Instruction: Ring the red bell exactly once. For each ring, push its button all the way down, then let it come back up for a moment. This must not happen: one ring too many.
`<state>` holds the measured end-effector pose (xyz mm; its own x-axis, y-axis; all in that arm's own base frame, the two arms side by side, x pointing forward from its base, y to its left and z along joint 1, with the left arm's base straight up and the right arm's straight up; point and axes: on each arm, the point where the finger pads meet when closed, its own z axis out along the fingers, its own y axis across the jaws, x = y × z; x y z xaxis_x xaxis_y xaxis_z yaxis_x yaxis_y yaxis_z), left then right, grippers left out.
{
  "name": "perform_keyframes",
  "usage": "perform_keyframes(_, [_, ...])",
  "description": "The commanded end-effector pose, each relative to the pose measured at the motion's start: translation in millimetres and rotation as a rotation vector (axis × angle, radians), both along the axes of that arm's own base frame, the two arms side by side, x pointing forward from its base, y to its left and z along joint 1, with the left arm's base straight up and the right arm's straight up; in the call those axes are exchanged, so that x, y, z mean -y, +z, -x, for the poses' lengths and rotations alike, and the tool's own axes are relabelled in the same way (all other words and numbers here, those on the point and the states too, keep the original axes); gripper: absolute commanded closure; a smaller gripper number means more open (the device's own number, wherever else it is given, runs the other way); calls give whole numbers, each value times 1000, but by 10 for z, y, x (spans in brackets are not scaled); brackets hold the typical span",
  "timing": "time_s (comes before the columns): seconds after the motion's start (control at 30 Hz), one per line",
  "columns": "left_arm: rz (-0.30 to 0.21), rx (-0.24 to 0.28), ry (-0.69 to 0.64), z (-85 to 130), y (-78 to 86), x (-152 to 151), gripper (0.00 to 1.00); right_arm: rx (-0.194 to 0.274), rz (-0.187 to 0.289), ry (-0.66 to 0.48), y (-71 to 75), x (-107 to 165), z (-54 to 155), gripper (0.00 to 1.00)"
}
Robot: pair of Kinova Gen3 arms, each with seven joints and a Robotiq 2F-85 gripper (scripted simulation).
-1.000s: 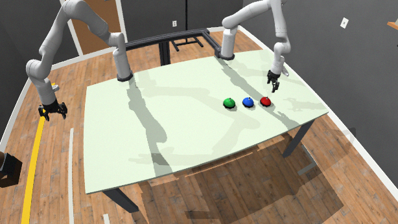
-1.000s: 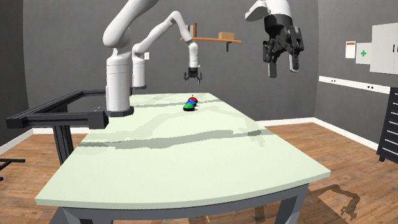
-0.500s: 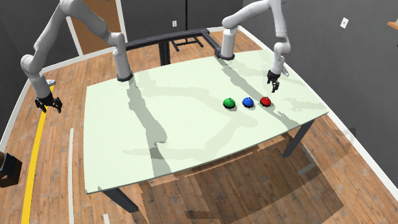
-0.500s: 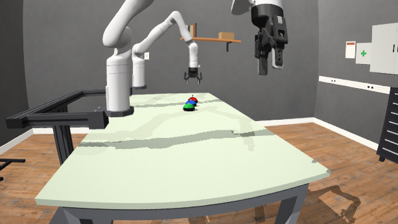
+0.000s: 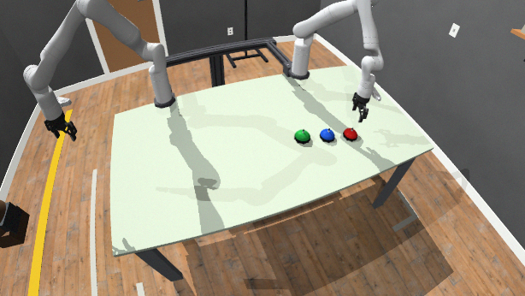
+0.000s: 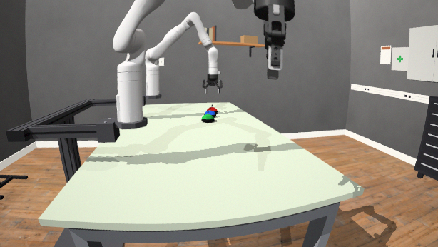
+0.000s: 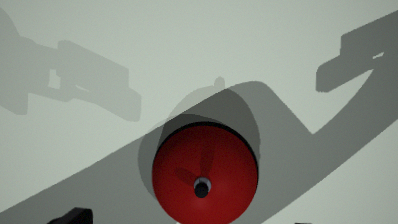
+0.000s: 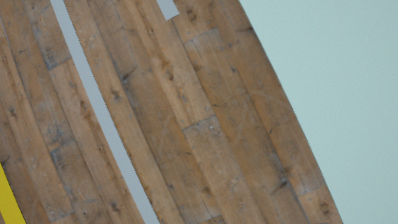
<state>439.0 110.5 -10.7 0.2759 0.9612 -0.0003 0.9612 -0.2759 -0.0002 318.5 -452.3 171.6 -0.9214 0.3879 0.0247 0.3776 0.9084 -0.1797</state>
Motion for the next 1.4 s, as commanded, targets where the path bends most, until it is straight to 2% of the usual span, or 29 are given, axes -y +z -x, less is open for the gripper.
perform_keyframes(0.0, [-1, 2, 0, -7, 8, -3, 2, 10, -5, -63, 28, 66, 187, 2])
perform_keyframes(0.27, [-1, 2, 0, -7, 8, -3, 2, 27, -17, -187, 59, 160, 552, 2])
perform_keyframes(0.33, [-1, 2, 0, -7, 8, -3, 2, 27, -17, -187, 59, 160, 552, 2])
perform_keyframes(0.4, [-1, 2, 0, -7, 8, -3, 2, 34, -22, -240, 72, 192, 711, 2])
perform_keyframes(0.83, [-1, 2, 0, -7, 8, -3, 2, 63, -39, -445, 122, 264, 1306, 2])
perform_keyframes(0.9, [-1, 2, 0, -7, 8, -3, 2, 63, -39, -445, 122, 264, 1306, 2])
perform_keyframes(0.97, [-1, 2, 0, -7, 8, -3, 2, 71, -43, -502, 135, 271, 1467, 2])
perform_keyframes(1.37, [-1, 2, 0, -7, 8, -3, 2, 100, -57, -700, 181, 252, 2015, 2])
